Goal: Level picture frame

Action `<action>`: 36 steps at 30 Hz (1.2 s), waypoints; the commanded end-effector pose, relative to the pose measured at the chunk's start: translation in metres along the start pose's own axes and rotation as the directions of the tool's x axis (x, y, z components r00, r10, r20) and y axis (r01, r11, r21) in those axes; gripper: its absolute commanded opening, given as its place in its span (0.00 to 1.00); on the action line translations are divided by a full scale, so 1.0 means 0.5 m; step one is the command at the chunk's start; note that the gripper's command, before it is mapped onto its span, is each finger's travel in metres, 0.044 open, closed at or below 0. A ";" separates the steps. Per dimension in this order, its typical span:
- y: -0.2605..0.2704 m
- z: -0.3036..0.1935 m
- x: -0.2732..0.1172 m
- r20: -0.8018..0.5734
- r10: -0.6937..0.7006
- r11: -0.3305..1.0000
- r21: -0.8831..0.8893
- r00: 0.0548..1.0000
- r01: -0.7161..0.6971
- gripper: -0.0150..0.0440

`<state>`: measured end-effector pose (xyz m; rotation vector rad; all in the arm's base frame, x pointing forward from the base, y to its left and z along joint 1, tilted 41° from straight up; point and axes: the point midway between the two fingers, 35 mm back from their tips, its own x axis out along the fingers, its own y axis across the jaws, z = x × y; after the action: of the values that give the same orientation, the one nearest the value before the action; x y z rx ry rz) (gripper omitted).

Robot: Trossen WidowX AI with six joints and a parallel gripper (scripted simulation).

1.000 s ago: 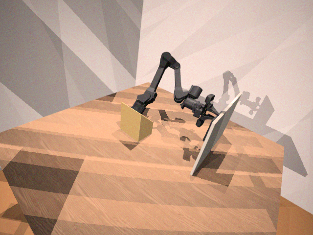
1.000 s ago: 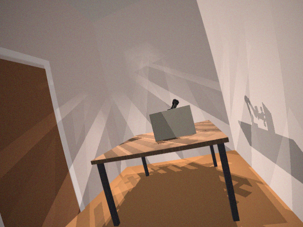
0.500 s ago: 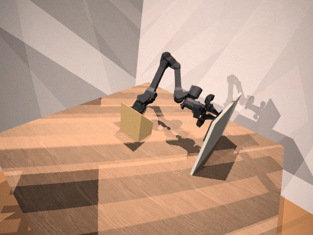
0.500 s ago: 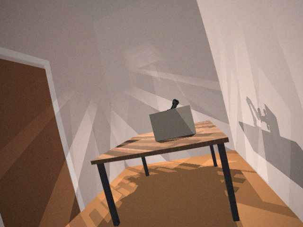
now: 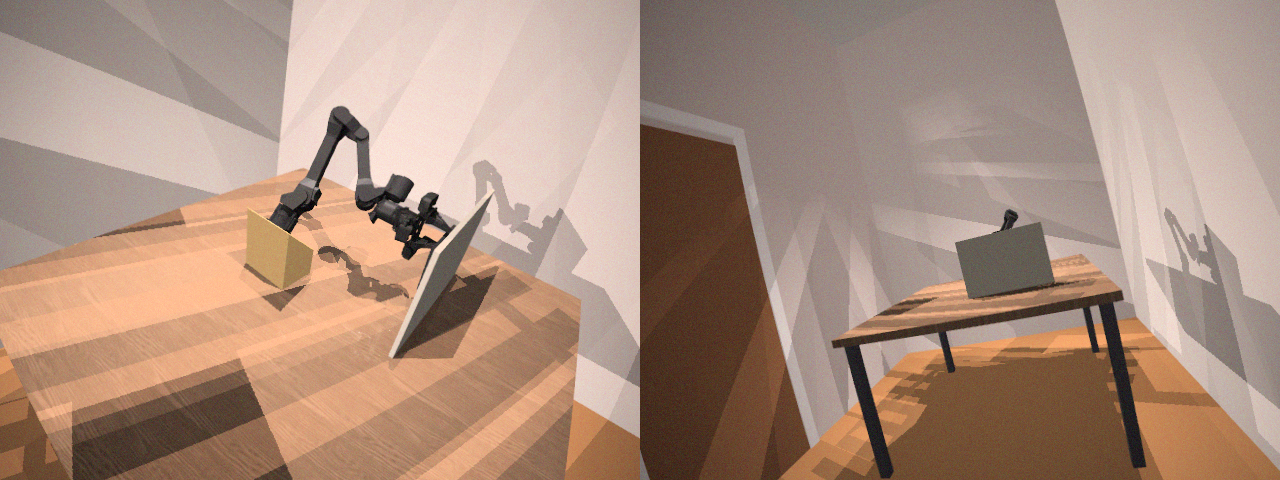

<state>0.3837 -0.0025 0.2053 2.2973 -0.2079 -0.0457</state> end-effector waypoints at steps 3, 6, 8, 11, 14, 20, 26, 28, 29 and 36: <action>0.002 -0.008 -0.029 0.002 0.001 1.000 -0.024 1.000 -0.001 0.69; 0.002 -0.016 -0.087 0.004 0.003 0.998 -0.065 1.000 -0.003 0.69; 0.001 -0.015 -0.124 0.006 0.005 0.996 -0.093 1.000 -0.004 0.69; -0.004 -0.007 -0.176 0.008 0.007 0.991 -0.134 1.000 -0.006 0.69; -0.008 0.000 -0.201 0.010 0.008 0.988 -0.154 1.000 -0.006 0.69; 0.005 -0.028 -0.214 0.002 0.007 0.990 -0.137 1.000 -0.007 0.69; 0.032 -0.051 -0.288 0.006 0.007 0.990 -0.142 1.000 -0.006 0.69; 0.042 -0.050 -0.314 0.007 0.007 0.990 -0.144 1.000 -0.006 0.69; 0.047 -0.049 -0.326 0.008 0.006 0.989 -0.145 1.000 -0.005 0.69; 0.075 -0.023 -0.388 0.013 0.004 0.989 -0.150 1.000 -0.002 0.69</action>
<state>0.2011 0.0209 0.2306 2.1445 -0.1979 -0.0752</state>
